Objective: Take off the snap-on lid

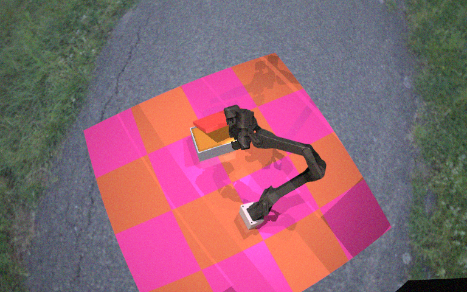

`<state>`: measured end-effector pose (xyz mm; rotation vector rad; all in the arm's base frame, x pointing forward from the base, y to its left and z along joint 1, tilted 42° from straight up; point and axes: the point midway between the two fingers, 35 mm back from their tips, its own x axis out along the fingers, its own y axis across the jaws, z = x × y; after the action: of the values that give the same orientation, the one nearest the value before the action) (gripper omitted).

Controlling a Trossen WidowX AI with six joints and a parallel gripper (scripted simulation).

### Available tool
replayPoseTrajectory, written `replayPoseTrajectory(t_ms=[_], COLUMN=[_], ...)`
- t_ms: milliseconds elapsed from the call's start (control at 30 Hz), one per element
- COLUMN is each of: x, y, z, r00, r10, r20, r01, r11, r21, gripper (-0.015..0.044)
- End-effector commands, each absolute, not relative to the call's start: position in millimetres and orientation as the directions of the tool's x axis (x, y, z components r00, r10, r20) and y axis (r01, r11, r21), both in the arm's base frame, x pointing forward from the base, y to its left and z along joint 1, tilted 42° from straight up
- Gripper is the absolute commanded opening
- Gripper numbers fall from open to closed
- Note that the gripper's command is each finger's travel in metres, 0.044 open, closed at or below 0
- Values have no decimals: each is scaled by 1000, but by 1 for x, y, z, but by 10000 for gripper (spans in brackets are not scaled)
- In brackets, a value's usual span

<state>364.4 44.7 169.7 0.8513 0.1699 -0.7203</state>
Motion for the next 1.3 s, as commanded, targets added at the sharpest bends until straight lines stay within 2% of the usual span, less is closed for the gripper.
replayPoseTrajectory(t_ms=[0, 1267], x=[362, 342], y=[41, -14], z=[176, 225], r00=[759, 758], r10=[-506, -508], r20=[-410, -409], r01=[637, 638], r11=[443, 445], r21=[631, 629], gripper=[0, 0])
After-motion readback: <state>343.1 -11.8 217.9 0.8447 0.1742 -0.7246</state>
